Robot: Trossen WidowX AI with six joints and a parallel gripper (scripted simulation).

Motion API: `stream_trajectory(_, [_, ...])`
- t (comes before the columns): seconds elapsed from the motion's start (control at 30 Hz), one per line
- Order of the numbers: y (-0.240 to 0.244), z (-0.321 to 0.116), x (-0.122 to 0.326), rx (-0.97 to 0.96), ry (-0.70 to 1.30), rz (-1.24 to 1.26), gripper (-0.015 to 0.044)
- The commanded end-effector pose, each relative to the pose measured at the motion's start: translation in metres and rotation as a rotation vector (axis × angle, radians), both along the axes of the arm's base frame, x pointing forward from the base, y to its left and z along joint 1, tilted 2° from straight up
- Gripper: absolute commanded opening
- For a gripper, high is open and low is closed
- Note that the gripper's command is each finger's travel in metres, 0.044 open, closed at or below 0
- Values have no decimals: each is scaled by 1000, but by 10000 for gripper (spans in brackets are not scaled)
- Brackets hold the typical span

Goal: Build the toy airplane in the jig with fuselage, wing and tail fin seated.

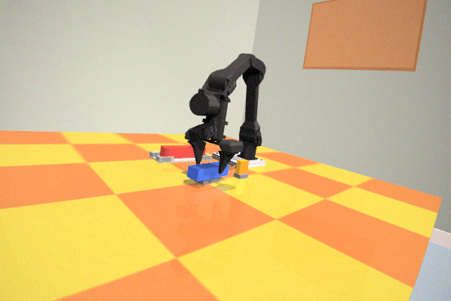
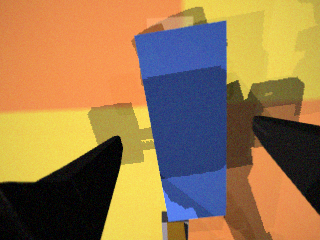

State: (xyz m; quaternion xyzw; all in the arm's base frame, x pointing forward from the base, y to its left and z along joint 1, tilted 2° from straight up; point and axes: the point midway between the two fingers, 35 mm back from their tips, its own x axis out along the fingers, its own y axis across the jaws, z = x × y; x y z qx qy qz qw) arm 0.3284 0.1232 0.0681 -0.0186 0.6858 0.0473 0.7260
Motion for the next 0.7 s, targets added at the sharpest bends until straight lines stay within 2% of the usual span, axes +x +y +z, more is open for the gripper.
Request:
stream_trajectory(0.0, [-1,-10,-3,-5,13,-6,440])
stream_trajectory(0.2, [-1,-17,-3,-5,13,-6,440])
stream_trajectory(0.5, [-1,-17,-3,-5,13,-6,204])
stream_trajectory(0.67, [-1,-17,-3,-5,13,-6,170])
